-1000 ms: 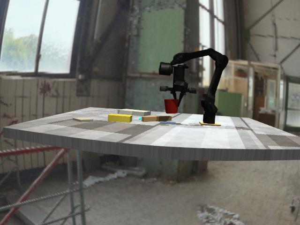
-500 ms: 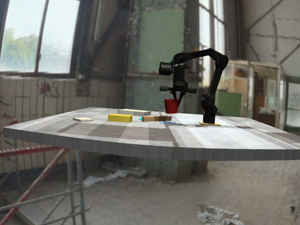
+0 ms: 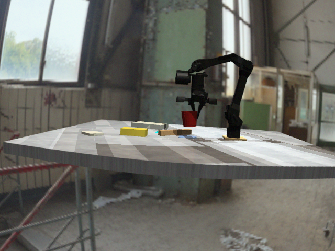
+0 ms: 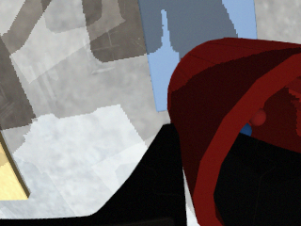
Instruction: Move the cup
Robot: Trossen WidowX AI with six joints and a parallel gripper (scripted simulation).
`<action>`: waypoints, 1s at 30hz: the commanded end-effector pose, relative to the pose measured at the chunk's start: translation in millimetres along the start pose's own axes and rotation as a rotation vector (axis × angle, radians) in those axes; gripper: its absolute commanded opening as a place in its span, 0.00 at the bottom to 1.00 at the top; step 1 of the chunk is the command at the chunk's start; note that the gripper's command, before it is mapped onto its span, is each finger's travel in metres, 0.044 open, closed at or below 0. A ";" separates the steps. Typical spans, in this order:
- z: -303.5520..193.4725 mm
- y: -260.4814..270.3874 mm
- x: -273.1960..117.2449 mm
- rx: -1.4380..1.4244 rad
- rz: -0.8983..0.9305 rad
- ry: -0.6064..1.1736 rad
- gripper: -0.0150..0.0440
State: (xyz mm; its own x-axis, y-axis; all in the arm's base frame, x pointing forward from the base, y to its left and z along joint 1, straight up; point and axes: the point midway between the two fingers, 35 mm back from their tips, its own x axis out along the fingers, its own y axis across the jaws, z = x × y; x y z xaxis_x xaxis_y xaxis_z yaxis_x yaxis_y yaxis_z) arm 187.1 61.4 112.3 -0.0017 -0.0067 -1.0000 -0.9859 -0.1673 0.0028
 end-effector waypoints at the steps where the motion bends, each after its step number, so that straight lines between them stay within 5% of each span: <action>1: -4.6 -8.5 -2.4 0.000 -0.012 -0.005 0.25; 30: -48.1 -56.3 -3.6 -0.001 -0.017 -0.003 0.25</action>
State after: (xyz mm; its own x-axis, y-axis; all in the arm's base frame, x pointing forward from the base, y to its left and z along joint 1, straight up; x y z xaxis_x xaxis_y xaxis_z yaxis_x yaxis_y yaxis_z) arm 241.5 26.9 113.4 0.0027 -0.0054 -1.0000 -0.9858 -0.1679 -0.0018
